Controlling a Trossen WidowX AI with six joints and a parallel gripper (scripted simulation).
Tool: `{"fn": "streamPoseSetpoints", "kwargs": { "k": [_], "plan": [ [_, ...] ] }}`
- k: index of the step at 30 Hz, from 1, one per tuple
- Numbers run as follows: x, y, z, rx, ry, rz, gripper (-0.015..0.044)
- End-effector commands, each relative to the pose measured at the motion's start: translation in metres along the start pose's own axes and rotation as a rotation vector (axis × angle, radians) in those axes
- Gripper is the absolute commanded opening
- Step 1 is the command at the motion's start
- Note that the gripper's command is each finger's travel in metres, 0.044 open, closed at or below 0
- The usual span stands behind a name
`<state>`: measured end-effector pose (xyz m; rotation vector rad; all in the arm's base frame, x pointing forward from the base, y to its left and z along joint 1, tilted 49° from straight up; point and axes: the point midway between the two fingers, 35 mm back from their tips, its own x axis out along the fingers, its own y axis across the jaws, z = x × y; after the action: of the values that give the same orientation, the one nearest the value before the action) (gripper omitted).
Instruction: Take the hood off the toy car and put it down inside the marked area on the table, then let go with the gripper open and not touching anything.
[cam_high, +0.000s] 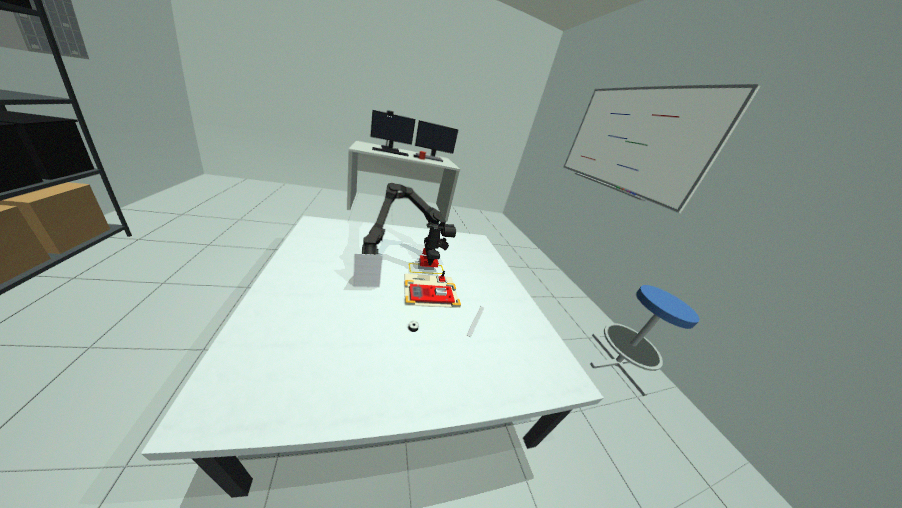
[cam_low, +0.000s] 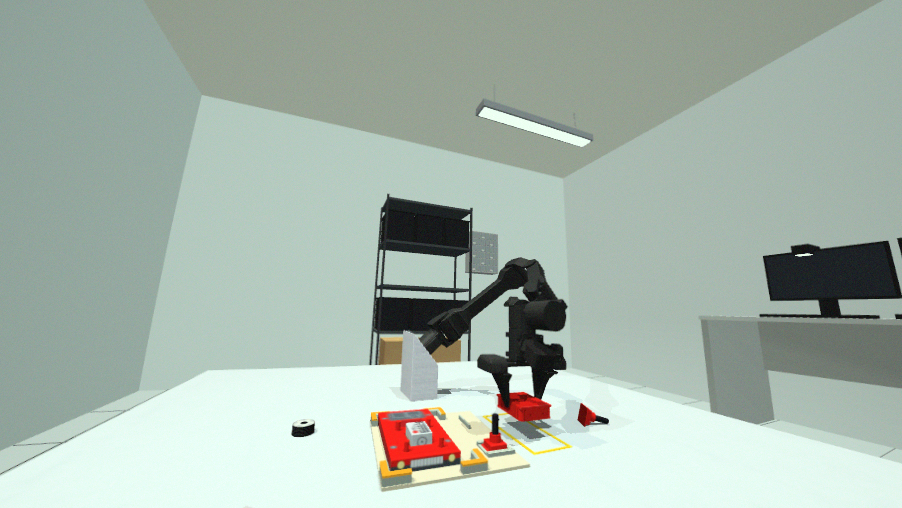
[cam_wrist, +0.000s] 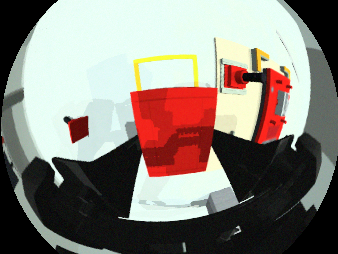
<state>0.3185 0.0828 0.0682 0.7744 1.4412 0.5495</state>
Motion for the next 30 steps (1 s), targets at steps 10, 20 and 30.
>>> {"fn": "streamPoseSetpoints", "kwargs": {
  "k": [10,20,30],
  "plan": [
    [0.009,0.000,-0.002,0.005,0.004,0.005,0.0000],
    [0.015,0.001,-0.003,0.005,0.004,0.007,0.0000],
    [0.018,0.001,-0.003,0.005,0.004,0.007,0.0000]
  ]
}}
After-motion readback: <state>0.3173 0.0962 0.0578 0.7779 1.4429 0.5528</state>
